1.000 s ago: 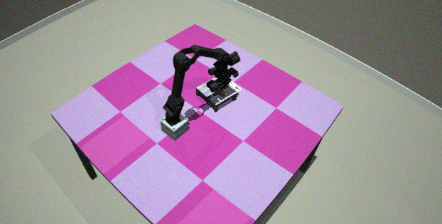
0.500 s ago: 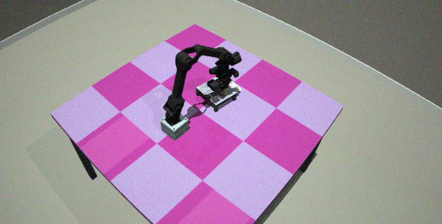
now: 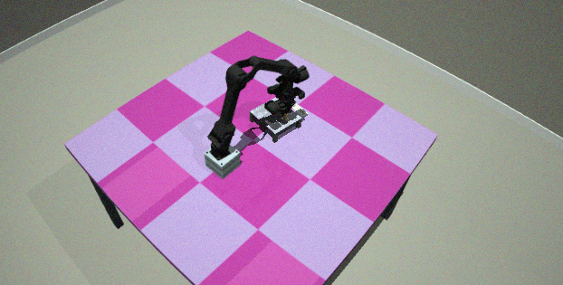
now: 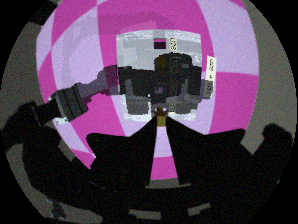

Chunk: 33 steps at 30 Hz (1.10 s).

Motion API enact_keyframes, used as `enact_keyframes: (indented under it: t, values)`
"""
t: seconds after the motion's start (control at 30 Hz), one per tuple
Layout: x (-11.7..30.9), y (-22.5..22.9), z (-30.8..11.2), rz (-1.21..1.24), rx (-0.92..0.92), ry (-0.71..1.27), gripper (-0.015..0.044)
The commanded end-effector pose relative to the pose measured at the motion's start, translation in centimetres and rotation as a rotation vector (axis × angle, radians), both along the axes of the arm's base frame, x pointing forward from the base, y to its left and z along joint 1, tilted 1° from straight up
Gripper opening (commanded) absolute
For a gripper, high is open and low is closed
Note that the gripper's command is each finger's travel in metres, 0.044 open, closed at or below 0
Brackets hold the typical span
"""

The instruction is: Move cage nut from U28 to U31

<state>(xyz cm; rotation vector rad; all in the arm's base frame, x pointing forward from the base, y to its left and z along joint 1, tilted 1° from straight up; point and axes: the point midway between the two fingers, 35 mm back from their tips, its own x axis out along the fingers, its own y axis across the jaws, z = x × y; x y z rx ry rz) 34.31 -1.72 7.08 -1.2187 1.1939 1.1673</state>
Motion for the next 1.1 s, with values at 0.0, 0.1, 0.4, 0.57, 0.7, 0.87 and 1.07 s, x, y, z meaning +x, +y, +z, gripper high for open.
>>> enact_keyframes:
  t: [0.0,0.1,0.4,0.57,0.7,0.87,1.07]
  values:
    - [0.2,-0.1,0.0,0.003,-0.005,-0.002,0.0035]
    - [0.2,-0.1,-0.5,0.003,-0.005,-0.002,0.0035]
    - [0.3,-0.1,-1.9,0.003,-0.005,-0.001,0.0035]
    - [0.2,0.0,-2.3,0.003,-0.005,-0.001,0.0035]
    - [0.2,0.0,-2.3,0.003,-0.005,-0.001,0.0035]
    - [0.3,-0.1,-2.3,0.003,-0.004,-0.002,0.0035]
    - [0.3,-0.1,-2.3,0.003,-0.004,-0.002,0.0035]
